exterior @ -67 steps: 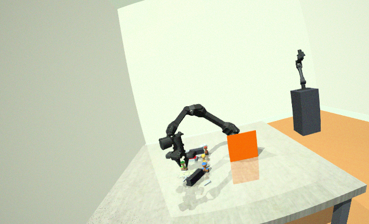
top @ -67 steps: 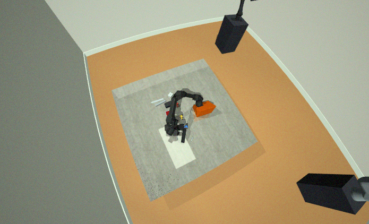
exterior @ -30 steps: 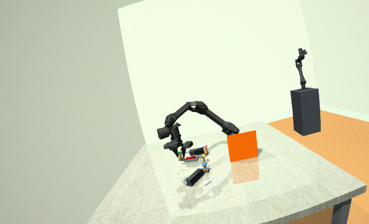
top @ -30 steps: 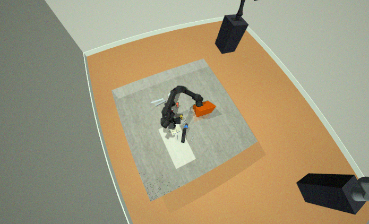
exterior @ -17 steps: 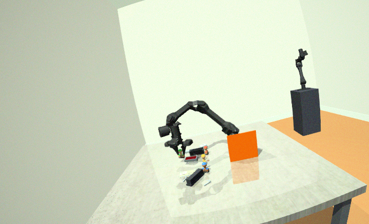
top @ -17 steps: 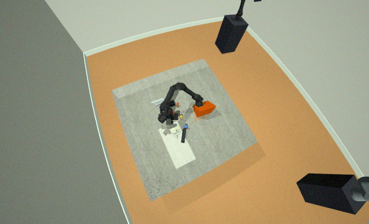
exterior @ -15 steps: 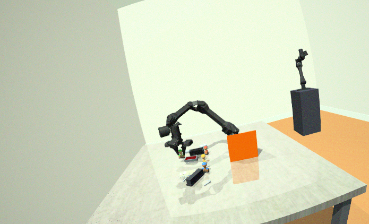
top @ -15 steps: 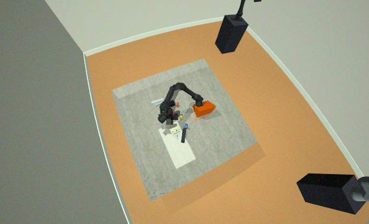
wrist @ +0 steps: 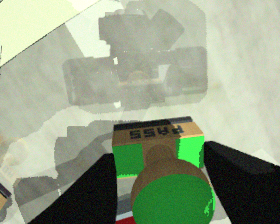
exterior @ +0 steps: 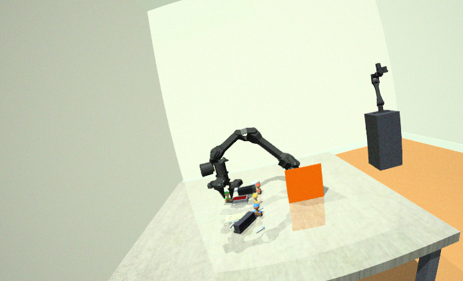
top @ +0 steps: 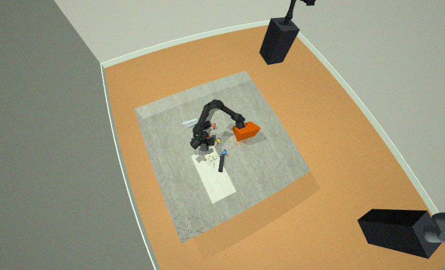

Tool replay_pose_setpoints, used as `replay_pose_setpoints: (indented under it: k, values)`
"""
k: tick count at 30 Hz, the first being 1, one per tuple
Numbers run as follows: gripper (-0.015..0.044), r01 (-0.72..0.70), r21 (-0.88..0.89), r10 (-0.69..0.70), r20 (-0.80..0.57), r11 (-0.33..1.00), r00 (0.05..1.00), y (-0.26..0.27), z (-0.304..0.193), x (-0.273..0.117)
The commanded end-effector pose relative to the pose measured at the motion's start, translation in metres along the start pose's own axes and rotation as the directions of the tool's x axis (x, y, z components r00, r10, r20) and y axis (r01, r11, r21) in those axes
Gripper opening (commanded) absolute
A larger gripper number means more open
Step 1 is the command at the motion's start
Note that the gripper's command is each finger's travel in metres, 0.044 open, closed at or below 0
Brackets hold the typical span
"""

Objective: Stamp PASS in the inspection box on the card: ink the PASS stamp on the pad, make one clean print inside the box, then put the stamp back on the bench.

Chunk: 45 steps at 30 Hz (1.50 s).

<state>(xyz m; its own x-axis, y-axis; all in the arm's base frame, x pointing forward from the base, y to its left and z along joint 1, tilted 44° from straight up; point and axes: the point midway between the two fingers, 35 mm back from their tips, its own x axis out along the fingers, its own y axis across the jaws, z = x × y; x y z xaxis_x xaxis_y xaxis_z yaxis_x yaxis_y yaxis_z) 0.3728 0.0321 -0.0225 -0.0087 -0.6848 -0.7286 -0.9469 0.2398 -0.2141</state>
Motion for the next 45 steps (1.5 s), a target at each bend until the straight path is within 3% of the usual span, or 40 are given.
replay_pose_setpoints:
  k: [1, 24, 34, 36, 38, 45]
  values:
    - [0.0, 0.002, -0.004, -0.002, -0.003, 1.0, 1.0, 0.0, 0.0, 0.008]
    - [0.0, 0.003, -0.004, -0.003, -0.006, 1.0, 1.0, 0.001, -0.002, 0.041]
    - [0.0258, 0.0, 0.0, 0.0, -0.003, 1.0, 1.0, 0.001, -0.002, 0.038]
    - [0.0258, 0.0, 0.0, 0.0, -0.003, 1.0, 1.0, 0.001, -0.002, 0.038]
    - [0.0258, 0.0, 0.0, 0.0, -0.002, 1.0, 1.0, -0.001, -0.001, 0.028]
    - [0.0258, 0.0, -0.005, 0.0, -0.001, 1.0, 1.0, 0.001, 0.001, -0.072]
